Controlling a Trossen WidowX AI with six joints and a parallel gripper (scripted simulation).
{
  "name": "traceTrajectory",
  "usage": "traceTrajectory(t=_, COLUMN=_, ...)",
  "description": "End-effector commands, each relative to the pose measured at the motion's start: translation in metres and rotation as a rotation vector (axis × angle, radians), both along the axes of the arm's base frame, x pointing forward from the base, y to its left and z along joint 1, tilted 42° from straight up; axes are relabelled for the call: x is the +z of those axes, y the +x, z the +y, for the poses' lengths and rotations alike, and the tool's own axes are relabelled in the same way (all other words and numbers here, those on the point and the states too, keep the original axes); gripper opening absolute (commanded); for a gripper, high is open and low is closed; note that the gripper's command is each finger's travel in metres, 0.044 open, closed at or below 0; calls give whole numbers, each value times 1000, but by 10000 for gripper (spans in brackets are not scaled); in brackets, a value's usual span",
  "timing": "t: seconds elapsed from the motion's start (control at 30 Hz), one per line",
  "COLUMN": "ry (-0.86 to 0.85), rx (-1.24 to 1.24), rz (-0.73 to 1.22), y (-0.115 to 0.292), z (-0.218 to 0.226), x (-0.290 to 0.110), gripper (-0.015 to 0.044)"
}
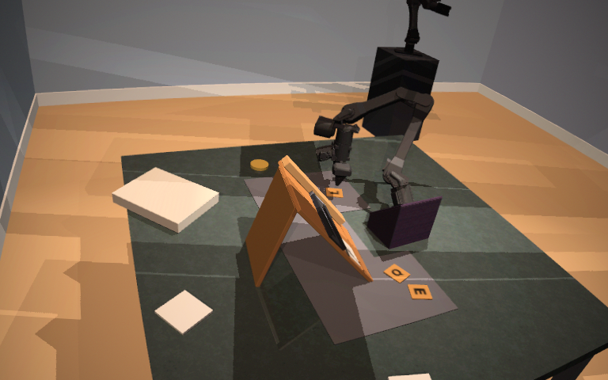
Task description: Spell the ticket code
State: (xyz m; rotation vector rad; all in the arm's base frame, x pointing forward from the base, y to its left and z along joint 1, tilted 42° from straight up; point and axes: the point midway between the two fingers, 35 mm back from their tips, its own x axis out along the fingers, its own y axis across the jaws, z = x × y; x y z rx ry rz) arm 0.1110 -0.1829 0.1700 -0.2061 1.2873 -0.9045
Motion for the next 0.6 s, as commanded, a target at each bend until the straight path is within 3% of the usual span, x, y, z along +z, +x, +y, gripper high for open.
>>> traceTrajectory(t=0.0, ry=4, rx=-7, rz=-5, y=-1, z=-3, x=-6, gripper=340)
traceTrajectory(t=0.2, ry=2, rx=-7, rz=-4, y=-1, z=-20, x=-25, gripper=340)
traceTrajectory(t=0.57, ry=2, rx=-7, rz=-4, y=0, z=-21, x=-27, gripper=340)
